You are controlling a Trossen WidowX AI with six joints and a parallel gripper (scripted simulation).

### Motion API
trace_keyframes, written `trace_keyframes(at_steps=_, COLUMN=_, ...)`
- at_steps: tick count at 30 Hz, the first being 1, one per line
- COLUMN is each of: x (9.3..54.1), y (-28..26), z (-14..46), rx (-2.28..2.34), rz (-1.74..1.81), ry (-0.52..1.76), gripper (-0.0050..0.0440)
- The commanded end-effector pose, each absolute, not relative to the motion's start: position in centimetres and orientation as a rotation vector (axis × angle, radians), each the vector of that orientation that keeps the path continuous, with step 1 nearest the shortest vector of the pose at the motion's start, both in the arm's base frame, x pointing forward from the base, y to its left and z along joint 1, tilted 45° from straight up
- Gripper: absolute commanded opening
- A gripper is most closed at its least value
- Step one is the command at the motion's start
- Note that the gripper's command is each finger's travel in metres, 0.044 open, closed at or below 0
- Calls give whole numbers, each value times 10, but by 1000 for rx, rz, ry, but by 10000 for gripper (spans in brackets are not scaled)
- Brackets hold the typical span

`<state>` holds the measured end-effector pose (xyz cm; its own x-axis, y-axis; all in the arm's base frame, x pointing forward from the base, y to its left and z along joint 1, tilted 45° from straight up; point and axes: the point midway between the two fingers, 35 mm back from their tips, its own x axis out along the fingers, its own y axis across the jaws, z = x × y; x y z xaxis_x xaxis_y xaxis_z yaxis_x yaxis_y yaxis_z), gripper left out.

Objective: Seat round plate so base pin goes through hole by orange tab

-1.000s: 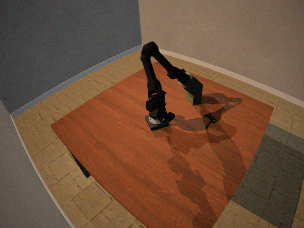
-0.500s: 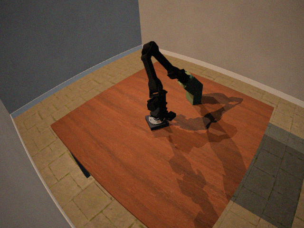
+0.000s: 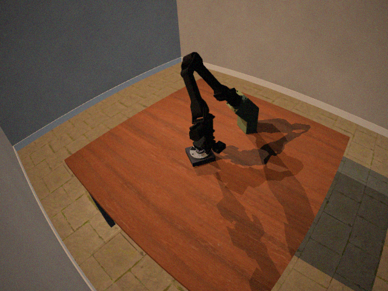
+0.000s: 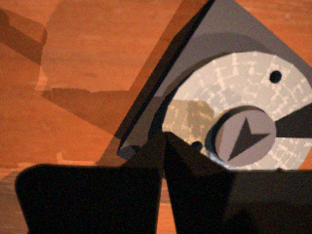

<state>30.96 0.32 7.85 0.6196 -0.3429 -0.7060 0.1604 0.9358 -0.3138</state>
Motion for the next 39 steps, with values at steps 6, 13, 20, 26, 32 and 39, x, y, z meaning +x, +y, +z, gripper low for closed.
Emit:
trace_keyframes(at_steps=6, x=303, y=1, z=77, rx=-224, rz=-301, ry=846, gripper=-50)
trace_keyframes(at_steps=13, x=300, y=-1, z=73, rx=-227, rz=-302, ry=855, gripper=-50)
trace_keyframes(at_steps=20, x=297, y=-2, z=73, rx=-225, rz=-299, ry=846, gripper=-50)
trace_keyframes(at_steps=26, x=298, y=-1, z=73, rx=-229, rz=-299, ry=854, gripper=-50)
trace_keyframes(at_steps=32, x=295, y=-2, z=73, rx=-225, rz=-298, ry=846, gripper=-50)
trace_keyframes(at_steps=39, x=290, y=-5, z=71, rx=-226, rz=-297, ry=847, gripper=-50)
